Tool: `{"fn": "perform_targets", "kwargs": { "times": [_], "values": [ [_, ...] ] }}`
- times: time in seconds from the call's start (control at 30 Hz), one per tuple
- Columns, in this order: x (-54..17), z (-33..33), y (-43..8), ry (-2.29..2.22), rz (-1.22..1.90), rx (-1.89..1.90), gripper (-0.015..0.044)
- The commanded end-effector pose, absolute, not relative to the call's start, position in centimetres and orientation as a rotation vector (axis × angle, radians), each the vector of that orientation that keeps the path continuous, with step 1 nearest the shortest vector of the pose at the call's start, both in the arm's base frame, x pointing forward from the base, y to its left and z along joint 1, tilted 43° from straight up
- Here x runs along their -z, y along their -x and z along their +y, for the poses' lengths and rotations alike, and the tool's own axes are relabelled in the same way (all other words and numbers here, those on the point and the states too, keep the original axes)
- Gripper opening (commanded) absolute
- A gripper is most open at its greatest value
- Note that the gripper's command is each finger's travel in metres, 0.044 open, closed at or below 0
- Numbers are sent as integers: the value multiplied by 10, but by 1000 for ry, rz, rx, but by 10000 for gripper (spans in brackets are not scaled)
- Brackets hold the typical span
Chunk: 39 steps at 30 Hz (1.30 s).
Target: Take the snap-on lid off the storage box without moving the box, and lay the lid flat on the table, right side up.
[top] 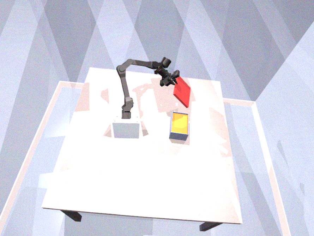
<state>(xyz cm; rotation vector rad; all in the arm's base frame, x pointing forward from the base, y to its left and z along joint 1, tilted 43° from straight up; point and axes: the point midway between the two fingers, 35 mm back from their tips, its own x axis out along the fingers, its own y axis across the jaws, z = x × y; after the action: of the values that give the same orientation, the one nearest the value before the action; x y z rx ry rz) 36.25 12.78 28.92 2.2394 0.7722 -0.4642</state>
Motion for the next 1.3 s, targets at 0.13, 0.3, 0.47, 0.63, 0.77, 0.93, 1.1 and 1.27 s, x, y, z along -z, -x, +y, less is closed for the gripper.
{"fn": "perform_targets", "kwargs": {
  "times": [0.13, 0.3, 0.47, 0.63, 0.77, 0.93, 1.1, 1.27],
  "values": [
    [-301, 136, -365, -2248, 752, 465, 0],
    [-298, 136, -364, -2248, 752, 465, 0],
    [-292, 139, -363, -2248, 753, 465, 0],
    [-288, 142, -362, -2248, 753, 465, 0],
    [-286, 145, -362, -2248, 753, 465, 0],
    [-283, 147, -362, -2249, 753, 465, 0],
    [-280, 150, -362, -2249, 753, 465, 0],
    [-277, 153, -362, -2249, 753, 465, 0]
  ]
}}
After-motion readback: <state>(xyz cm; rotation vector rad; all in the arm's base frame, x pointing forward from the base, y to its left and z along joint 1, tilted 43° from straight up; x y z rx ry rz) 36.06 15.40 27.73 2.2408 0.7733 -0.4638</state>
